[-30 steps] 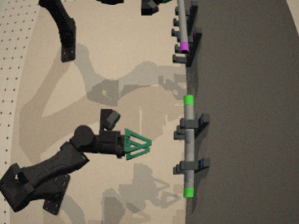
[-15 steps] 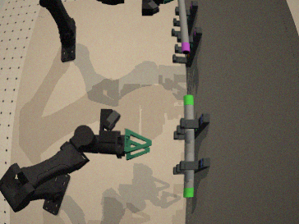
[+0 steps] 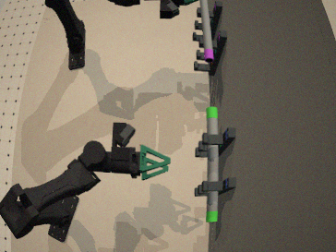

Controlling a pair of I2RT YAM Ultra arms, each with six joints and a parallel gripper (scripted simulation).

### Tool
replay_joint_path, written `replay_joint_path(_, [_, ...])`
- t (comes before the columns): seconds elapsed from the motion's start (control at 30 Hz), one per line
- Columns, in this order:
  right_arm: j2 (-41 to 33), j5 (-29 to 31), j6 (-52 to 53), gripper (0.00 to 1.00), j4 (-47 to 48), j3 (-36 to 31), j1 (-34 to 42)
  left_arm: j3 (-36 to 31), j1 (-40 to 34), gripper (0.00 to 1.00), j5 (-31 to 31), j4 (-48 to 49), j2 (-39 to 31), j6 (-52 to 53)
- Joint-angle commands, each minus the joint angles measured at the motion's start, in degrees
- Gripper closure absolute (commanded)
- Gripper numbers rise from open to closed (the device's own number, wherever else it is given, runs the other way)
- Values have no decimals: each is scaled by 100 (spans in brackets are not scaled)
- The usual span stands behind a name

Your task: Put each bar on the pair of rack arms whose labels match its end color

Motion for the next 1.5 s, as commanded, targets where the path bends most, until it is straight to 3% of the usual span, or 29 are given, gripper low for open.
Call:
replay_joint_path(0.0, [-144,-41,62,0,33,-26,-56,-85,24,100,27,4,49,-111])
replay_joint_path(1.47, [-144,-41,62,0,33,-26,-56,-180,22,100,24,139,101,-134])
